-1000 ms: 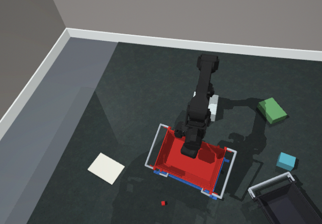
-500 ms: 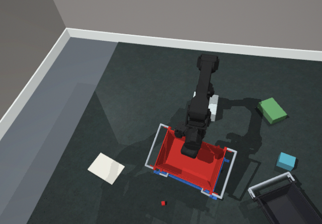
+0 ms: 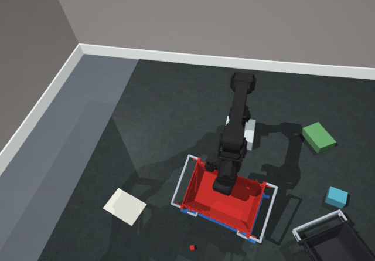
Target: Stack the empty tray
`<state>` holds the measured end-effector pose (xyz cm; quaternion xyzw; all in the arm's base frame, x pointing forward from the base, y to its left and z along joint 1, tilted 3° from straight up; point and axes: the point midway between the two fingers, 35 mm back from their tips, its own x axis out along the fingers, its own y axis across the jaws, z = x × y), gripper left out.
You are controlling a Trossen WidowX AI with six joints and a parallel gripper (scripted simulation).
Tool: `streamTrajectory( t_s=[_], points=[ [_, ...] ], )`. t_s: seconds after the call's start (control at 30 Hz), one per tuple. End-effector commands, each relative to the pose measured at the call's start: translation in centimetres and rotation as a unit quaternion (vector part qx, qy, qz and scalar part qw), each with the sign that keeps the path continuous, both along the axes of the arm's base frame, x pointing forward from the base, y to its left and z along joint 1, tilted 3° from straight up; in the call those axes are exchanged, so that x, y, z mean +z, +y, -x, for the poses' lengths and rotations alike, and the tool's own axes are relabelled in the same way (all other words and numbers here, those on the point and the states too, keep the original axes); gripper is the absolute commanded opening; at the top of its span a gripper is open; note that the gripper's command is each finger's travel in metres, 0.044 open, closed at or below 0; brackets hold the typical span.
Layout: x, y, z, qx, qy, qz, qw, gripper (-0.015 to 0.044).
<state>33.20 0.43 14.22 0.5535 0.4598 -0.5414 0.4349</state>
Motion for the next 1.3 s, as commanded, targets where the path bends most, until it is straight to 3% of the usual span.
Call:
streamTrajectory(
  t_s=[0.0, 1.27],
  points=[
    [-0.4, 0.0, -0.2, -0.002, -0.007, 0.000, 1.000, 0.0000],
    [-4.7, 0.3, 0.8, -0.002, -0.006, -0.001, 1.000, 0.0000]
  ],
)
